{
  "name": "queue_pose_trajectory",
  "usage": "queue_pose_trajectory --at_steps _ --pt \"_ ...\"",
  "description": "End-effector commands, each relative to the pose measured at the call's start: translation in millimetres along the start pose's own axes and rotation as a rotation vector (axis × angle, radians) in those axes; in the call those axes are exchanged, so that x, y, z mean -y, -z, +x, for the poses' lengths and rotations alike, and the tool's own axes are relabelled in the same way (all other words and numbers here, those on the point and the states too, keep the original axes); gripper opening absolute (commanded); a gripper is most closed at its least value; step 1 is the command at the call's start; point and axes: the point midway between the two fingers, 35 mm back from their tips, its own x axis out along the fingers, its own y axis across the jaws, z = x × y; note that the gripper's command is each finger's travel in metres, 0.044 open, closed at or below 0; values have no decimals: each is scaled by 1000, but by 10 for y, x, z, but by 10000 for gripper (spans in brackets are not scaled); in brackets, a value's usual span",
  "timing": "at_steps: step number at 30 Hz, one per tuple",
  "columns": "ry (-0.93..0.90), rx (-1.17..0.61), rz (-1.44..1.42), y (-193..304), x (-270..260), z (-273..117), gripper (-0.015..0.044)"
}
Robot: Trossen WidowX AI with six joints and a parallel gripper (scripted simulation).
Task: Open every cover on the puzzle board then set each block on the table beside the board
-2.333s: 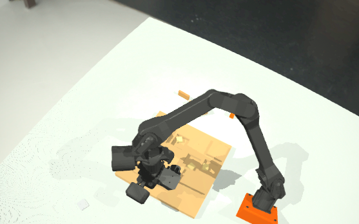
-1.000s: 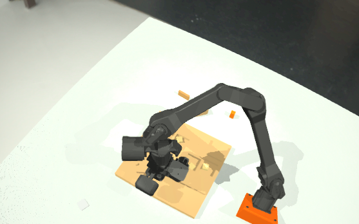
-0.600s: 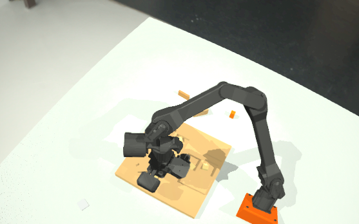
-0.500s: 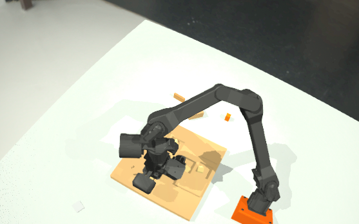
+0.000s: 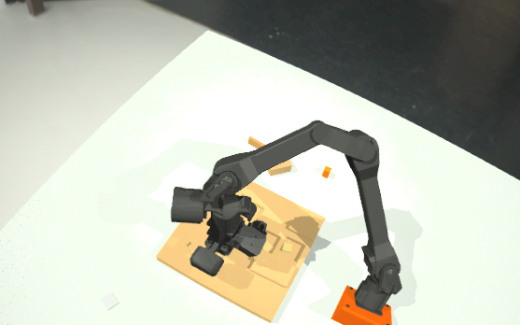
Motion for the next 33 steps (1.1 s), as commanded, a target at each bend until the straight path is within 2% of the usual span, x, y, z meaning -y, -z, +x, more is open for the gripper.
queue_pose_trajectory --at_steps 1,33 --pt "-5 -4 2 38 -82 -6 0" --pt "-6 -4 3 247 -340 -10 0"
